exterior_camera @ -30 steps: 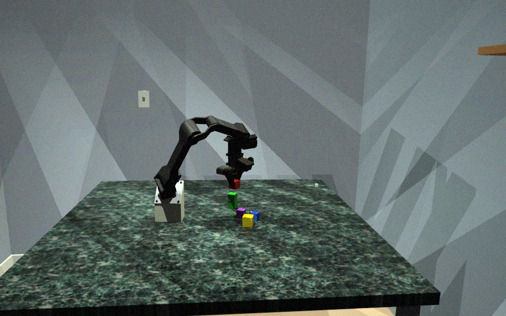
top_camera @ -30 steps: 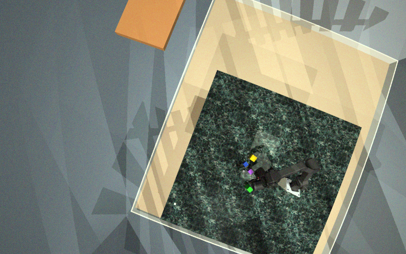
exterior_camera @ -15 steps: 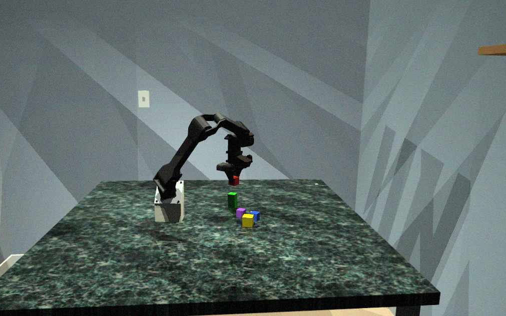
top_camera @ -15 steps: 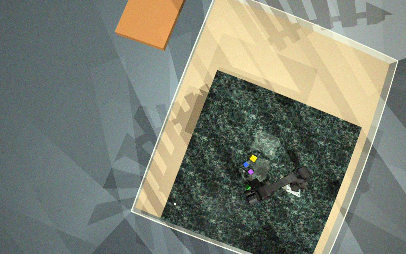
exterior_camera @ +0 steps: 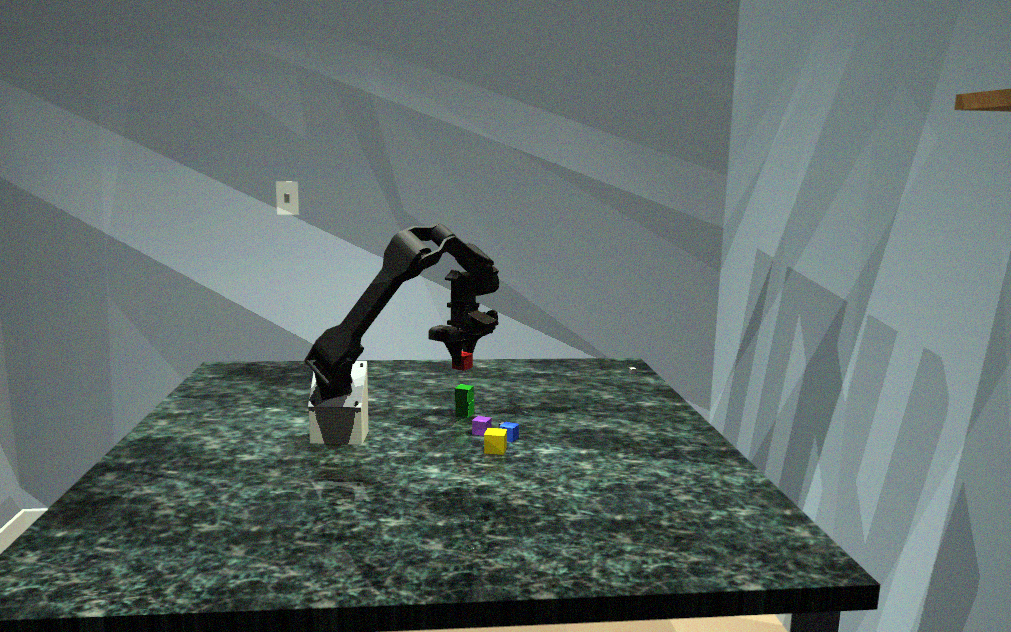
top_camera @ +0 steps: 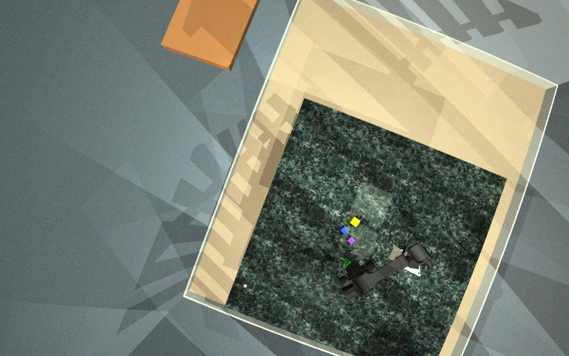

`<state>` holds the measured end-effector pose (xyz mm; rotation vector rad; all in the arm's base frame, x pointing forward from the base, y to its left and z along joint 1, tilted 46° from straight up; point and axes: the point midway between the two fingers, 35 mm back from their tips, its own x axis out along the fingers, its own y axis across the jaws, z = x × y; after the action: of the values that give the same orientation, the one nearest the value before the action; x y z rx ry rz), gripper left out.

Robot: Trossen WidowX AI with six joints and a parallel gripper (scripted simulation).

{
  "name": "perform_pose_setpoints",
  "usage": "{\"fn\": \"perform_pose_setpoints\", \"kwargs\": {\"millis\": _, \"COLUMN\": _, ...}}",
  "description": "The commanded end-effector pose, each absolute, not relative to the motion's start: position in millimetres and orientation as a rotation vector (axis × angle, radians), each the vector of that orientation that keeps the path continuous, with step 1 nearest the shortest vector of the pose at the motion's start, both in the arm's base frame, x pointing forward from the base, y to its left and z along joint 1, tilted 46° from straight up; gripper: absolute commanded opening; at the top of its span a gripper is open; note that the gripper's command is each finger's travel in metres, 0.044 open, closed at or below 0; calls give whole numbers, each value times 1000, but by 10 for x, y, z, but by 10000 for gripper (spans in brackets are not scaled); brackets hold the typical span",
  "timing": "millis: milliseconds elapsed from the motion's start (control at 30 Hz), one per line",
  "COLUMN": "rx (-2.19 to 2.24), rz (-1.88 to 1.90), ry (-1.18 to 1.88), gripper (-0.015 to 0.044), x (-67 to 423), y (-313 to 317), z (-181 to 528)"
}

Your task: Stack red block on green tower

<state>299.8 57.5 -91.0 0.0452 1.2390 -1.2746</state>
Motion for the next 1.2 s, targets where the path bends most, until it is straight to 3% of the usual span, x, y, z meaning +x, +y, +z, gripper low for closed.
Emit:
{"fn": "perform_pose_setpoints", "kwargs": {"millis": 0, "rx": 58, "rz": -1279, "ry": 1233, "gripper": 0, "x": 3008, "y": 497, "z": -1013}}
{"fn": "perform_pose_setpoints", "kwargs": {"millis": 1167, "rx": 57, "rz": -1280, "ry": 1231, "gripper": 0, "x": 2944, "y": 254, "z": -1254}}
